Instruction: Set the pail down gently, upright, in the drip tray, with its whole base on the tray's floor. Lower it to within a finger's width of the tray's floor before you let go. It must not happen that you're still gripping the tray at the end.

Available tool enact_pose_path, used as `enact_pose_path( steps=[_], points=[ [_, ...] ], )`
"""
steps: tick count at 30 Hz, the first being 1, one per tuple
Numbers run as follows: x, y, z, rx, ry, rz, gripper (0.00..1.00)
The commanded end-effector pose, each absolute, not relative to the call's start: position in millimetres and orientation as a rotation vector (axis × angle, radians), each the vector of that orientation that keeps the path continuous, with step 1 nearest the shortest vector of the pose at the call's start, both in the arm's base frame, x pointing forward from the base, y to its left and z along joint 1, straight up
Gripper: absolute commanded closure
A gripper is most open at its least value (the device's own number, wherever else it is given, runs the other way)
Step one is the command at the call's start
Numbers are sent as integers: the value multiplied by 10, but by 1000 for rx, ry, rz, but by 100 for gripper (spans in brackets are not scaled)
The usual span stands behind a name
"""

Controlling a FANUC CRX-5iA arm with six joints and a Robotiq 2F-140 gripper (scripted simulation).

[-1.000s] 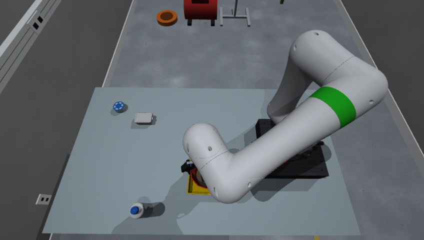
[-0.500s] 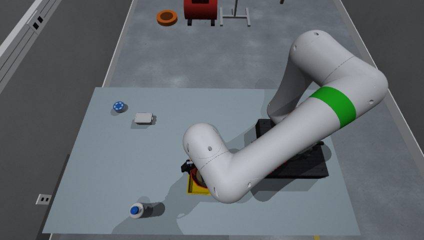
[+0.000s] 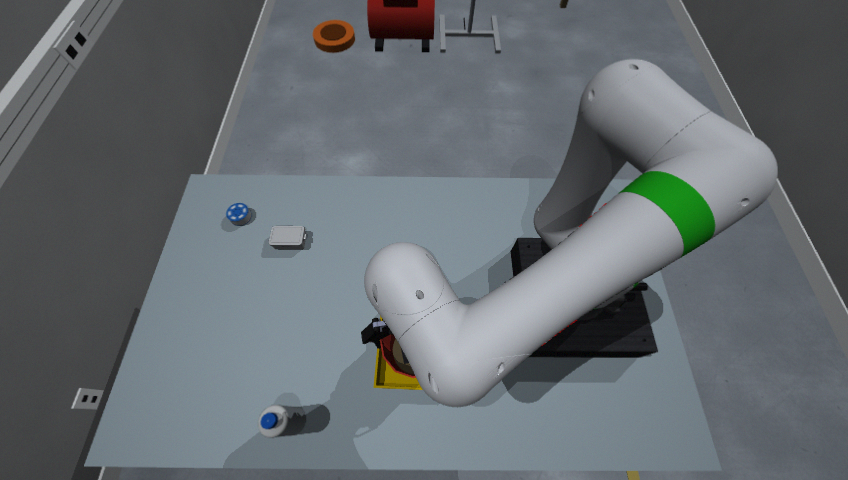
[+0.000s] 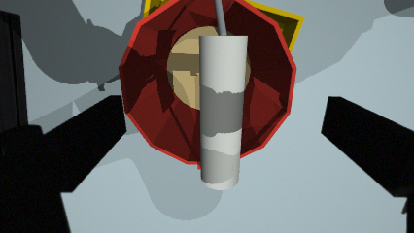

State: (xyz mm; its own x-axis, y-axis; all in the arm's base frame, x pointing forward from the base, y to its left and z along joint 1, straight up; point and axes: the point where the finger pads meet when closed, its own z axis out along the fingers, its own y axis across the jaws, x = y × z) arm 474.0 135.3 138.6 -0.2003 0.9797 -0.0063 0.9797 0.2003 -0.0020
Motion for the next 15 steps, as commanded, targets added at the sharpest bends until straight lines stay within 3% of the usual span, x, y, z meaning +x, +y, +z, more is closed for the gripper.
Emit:
enact_pose_path(
  steps=[1,15],
  points=[
    [4745,1354,1433,1983,2430,-7,0],
    [4745,1356,1714,1983,2430,-7,0]
  ],
)
